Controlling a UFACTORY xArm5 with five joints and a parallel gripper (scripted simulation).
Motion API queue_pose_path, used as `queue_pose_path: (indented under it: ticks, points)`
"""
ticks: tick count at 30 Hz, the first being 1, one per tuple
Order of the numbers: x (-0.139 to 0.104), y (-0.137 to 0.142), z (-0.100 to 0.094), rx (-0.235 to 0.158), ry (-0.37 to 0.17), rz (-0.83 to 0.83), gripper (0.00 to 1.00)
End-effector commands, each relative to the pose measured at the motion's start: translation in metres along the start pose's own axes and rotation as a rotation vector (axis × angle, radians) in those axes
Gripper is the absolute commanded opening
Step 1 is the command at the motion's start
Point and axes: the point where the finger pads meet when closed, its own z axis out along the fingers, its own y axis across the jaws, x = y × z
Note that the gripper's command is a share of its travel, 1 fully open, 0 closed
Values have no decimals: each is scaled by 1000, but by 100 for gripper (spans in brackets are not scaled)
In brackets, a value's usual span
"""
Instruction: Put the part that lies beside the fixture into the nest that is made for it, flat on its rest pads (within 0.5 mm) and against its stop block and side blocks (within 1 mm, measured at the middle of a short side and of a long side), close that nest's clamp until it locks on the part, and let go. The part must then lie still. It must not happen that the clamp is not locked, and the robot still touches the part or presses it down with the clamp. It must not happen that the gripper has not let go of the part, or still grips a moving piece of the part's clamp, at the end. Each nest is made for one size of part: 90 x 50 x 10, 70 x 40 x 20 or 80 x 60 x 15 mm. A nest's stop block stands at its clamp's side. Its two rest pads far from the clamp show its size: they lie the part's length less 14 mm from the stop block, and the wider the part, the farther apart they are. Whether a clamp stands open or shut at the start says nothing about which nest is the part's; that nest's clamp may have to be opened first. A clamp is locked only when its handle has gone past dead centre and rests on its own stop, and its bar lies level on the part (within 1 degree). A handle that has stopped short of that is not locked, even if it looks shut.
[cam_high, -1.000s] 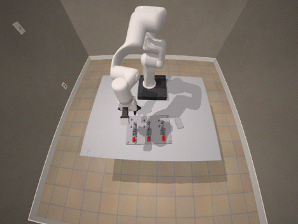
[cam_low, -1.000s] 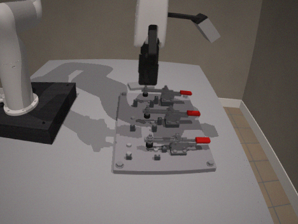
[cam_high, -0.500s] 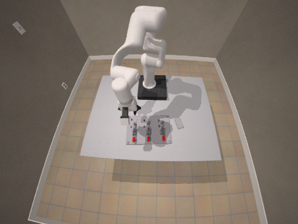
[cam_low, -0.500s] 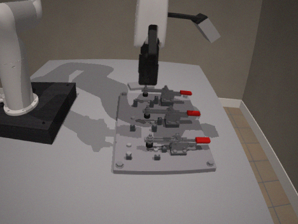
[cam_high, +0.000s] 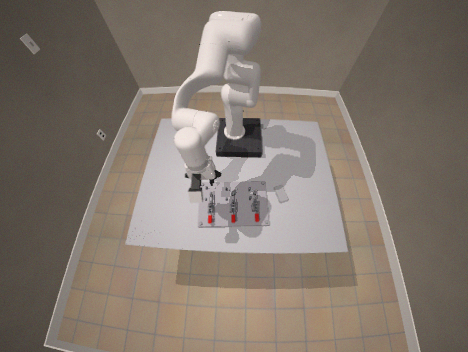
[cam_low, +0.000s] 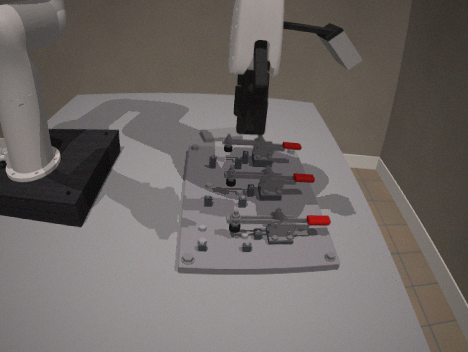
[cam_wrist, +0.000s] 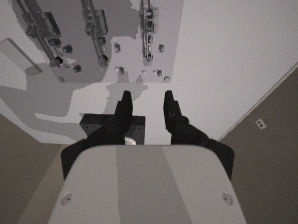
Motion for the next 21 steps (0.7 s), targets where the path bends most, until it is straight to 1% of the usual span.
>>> queue_pose_path:
  ticks: [1,3,5,10,14,18,21]
  points:
    - [26,0,-1,0,2,0,47]
    - [41,0,-1,0,2,0,47]
    - [41,0,-1,0,2,0,47]
    - [76,0,-1,0,2,0,47]
    - [99,0,-1,0,2,0,47]
    - [114,0,-1,0,2,0,47]
    - [117,0,-1,0,2,0,47]
